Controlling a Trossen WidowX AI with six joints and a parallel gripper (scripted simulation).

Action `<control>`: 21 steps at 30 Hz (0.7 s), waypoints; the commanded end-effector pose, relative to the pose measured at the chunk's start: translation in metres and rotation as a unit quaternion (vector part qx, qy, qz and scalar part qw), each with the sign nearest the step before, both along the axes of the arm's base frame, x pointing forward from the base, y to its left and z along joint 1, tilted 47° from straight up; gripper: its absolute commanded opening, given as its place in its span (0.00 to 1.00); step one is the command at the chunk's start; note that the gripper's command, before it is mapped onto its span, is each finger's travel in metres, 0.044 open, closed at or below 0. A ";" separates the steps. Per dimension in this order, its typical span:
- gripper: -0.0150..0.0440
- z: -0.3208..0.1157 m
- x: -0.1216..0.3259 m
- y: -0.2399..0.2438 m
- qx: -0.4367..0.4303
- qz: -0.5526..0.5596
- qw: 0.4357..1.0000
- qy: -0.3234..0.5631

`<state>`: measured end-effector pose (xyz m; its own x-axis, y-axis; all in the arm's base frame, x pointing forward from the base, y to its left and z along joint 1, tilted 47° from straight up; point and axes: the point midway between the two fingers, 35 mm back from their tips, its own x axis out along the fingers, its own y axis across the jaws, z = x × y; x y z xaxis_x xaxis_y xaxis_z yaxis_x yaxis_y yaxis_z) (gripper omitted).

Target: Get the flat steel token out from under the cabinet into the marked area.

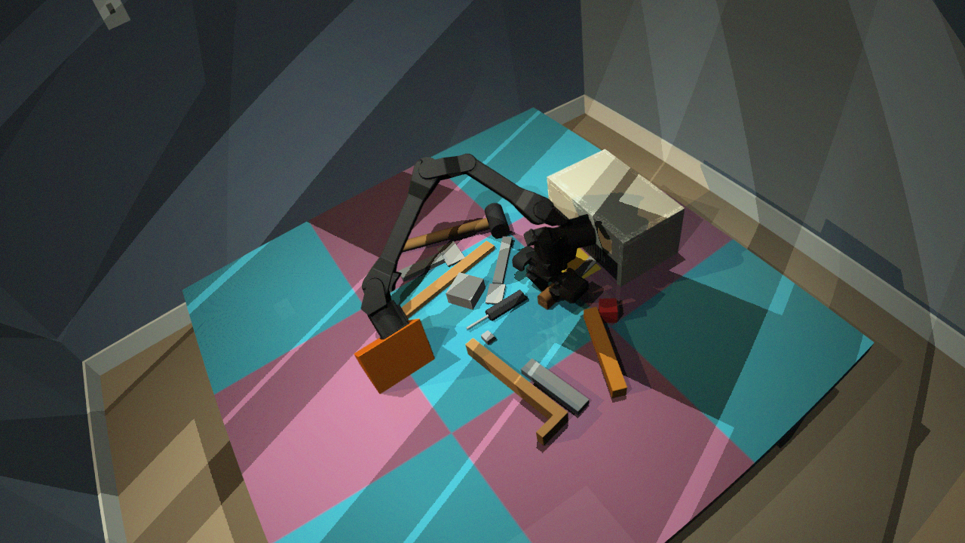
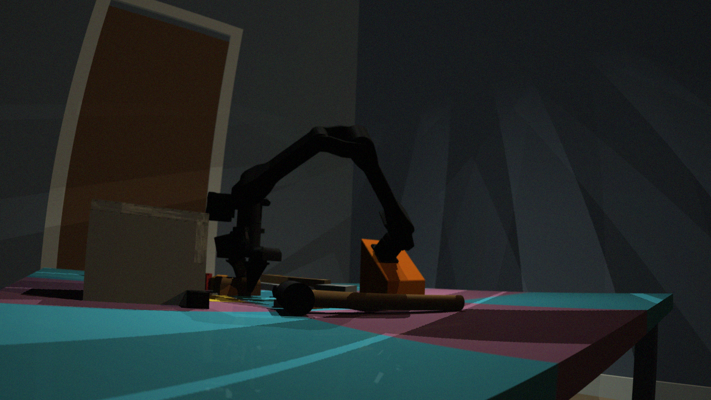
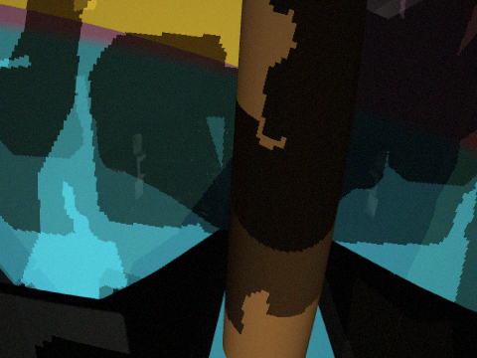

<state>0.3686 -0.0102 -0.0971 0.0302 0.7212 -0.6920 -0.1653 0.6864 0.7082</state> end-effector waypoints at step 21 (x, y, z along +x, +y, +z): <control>0.25 0.004 0.025 0.002 0.000 -0.001 1.000 -0.002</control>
<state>0.3890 -0.0085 -0.0941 0.0309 0.7216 -0.6917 -0.1656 0.6861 0.7084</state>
